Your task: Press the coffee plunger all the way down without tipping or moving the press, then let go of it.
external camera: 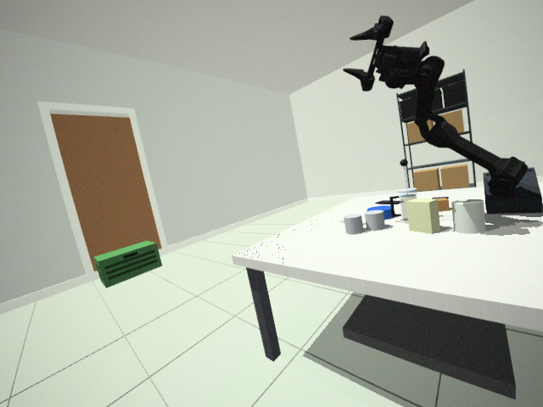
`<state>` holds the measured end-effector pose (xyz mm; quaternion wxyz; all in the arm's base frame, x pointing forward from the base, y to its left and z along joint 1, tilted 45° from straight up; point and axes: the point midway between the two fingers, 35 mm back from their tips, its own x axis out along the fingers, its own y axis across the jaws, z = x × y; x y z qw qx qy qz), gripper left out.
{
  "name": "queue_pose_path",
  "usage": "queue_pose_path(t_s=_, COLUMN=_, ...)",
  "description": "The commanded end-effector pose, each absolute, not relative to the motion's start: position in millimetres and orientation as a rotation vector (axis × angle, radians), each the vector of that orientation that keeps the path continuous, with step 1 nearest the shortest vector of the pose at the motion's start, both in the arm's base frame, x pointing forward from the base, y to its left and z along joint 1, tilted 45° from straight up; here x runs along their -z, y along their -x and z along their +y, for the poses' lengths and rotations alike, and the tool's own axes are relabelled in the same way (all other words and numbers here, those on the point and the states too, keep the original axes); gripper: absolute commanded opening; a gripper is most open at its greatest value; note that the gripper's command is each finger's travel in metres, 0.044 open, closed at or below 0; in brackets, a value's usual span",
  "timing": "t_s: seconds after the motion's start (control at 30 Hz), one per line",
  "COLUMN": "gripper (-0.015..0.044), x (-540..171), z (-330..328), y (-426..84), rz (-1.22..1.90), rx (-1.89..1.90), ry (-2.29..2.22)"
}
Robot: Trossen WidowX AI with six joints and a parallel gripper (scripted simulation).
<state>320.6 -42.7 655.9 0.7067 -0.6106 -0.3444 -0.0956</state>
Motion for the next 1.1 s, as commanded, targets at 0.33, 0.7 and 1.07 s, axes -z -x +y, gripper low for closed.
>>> queue_pose_path(t_s=0.33, gripper=0.044, x=-686, z=-56, y=-247, rz=-0.771, rx=0.465, ry=1.541)
queue_pose_path(t_s=0.7, gripper=0.044, x=-715, z=-72, y=-130, rz=-0.579, rx=1.035, ry=1.856)
queue_pose_path(t_s=1.07, gripper=0.044, x=-719, z=-44, y=-55, rz=-0.33, rx=1.534, ry=2.044)
